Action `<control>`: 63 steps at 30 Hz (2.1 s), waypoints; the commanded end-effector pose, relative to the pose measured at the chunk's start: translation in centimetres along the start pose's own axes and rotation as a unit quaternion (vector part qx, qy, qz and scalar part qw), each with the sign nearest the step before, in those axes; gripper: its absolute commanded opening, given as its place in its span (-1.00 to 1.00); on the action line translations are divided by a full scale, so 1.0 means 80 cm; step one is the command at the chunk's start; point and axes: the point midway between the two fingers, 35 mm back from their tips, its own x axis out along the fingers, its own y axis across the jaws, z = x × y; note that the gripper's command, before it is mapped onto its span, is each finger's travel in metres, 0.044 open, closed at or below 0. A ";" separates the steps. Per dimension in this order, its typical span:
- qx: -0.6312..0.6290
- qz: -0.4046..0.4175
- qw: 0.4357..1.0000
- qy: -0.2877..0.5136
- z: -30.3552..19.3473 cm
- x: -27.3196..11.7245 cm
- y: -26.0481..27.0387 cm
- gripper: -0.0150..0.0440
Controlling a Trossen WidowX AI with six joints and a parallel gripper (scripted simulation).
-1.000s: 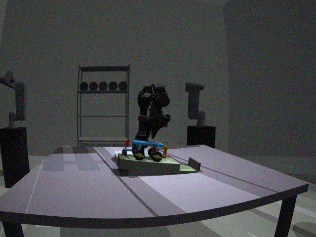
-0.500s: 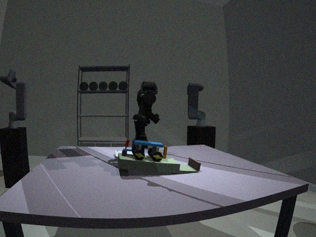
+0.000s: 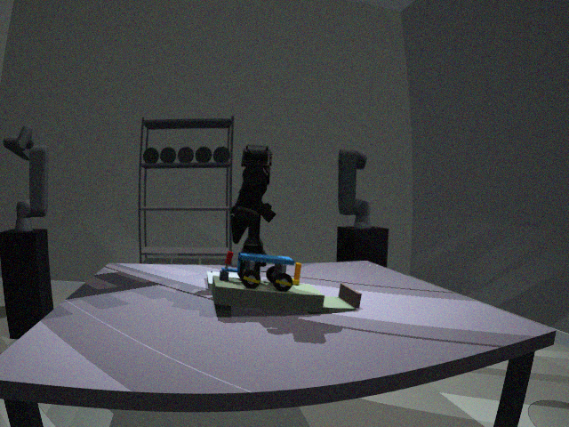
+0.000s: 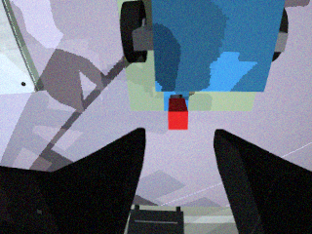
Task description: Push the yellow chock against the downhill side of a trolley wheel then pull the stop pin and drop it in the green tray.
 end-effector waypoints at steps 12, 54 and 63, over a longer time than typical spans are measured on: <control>-0.007 0.000 1.000 0.004 -0.003 0.020 -0.001 0.15; -0.007 0.000 1.000 0.005 -0.004 0.086 0.000 0.15; -0.004 -0.002 1.000 0.004 -0.004 0.082 -0.001 -0.34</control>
